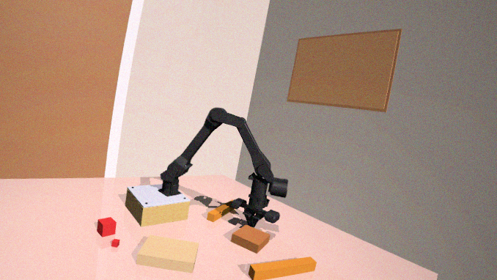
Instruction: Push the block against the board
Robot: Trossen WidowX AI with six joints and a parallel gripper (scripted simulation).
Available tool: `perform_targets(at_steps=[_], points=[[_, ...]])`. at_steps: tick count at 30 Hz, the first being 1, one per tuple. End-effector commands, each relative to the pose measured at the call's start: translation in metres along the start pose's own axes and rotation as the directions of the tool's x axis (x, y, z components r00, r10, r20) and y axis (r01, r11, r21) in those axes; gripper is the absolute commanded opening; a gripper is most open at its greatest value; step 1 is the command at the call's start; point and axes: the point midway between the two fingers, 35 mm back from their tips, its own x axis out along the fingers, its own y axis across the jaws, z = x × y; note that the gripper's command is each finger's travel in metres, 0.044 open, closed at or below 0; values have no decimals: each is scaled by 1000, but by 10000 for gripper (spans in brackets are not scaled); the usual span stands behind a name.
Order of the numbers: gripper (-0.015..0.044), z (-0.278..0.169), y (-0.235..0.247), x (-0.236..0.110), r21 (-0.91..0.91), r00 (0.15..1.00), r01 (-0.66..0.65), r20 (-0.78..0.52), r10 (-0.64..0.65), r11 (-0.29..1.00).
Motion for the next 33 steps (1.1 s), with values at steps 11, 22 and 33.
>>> perform_targets(at_steps=[11,22,33], points=[[0,-27,0,2,0,1000,-8,-11,8,1000],[0,-44,-3,2,0,1000,-8,-12,8,1000],[0,-62,-6,2,0,1000,-7,-13,7,1000]])
